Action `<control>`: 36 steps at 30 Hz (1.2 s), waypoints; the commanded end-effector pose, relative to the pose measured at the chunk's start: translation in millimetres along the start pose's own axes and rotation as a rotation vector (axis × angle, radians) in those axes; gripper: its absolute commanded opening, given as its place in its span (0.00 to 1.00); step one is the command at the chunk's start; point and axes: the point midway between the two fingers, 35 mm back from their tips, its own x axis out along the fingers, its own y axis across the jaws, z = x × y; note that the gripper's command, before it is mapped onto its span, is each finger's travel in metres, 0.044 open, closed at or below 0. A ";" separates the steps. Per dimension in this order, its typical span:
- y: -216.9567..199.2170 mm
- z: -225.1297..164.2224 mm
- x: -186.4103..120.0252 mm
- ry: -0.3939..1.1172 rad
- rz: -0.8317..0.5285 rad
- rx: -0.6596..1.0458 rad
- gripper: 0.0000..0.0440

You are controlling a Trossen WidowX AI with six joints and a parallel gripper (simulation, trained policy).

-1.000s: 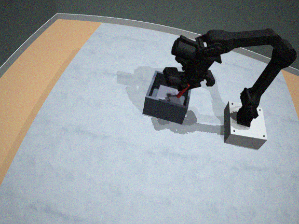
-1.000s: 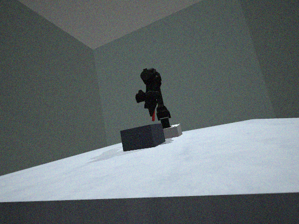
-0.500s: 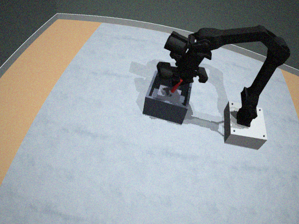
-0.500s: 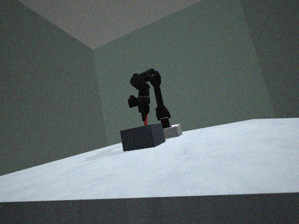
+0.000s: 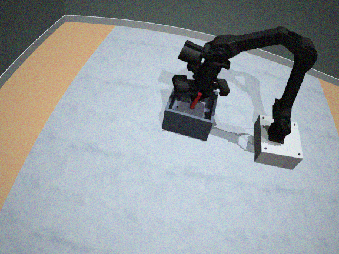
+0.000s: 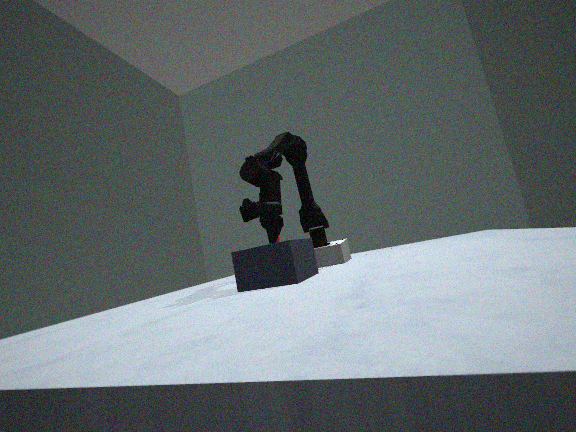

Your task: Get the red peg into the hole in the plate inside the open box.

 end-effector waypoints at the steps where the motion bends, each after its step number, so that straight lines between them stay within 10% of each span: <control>1: -0.8 1.5 14.8 0.016 -0.026 -0.014 0.19; 19: 19.7 35.6 27.4 0.005 -0.047 -0.061 1.00; 36: 47.2 85.5 16.3 -0.107 0.039 -0.029 1.00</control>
